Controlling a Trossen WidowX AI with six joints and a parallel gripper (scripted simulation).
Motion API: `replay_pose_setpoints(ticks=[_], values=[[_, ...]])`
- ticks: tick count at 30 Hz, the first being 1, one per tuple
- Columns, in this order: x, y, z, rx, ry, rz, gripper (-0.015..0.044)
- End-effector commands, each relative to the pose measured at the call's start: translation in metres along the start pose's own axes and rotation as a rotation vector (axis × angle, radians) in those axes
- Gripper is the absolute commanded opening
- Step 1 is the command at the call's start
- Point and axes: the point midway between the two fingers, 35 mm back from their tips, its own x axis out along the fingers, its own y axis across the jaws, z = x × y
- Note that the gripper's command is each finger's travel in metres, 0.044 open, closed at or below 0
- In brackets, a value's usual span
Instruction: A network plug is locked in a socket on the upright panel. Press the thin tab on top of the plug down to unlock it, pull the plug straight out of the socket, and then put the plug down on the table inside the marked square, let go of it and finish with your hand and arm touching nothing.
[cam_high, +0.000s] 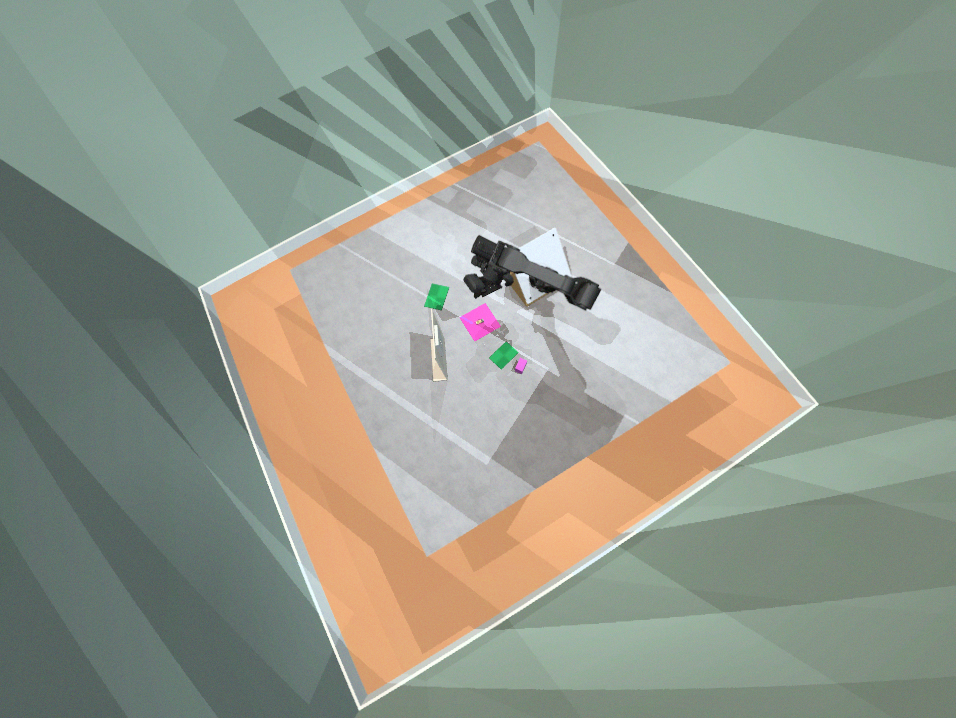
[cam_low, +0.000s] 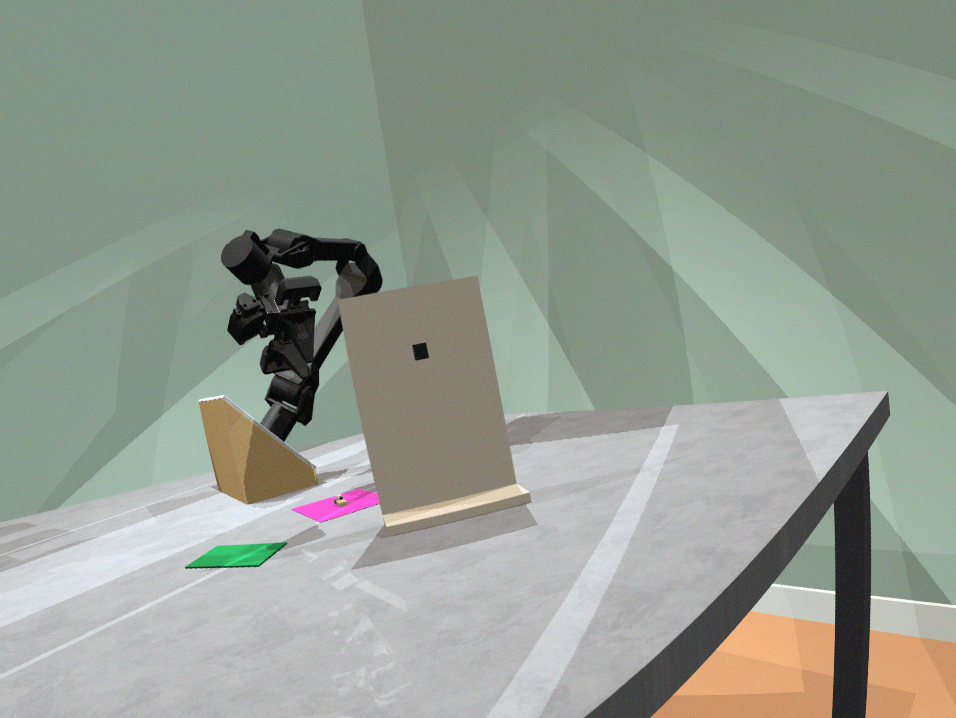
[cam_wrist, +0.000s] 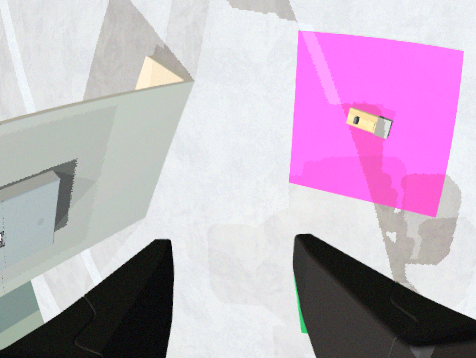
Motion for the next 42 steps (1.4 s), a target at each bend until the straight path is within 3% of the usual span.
replay_pose_setpoints(ticks=[1, 8, 19, 42], values=[[-0.010, 0.005, 0.001, 0.001, 0.003, -0.003, 0.0156], [-0.025, 0.012, -0.002, 0.000, 0.009, 0.000, 0.0156], [-0.025, 0.012, -0.002, 0.000, 0.009, 0.000, 0.0440], [-0.025, 0.012, -0.002, 0.000, 0.009, 0.000, 0.0440]])
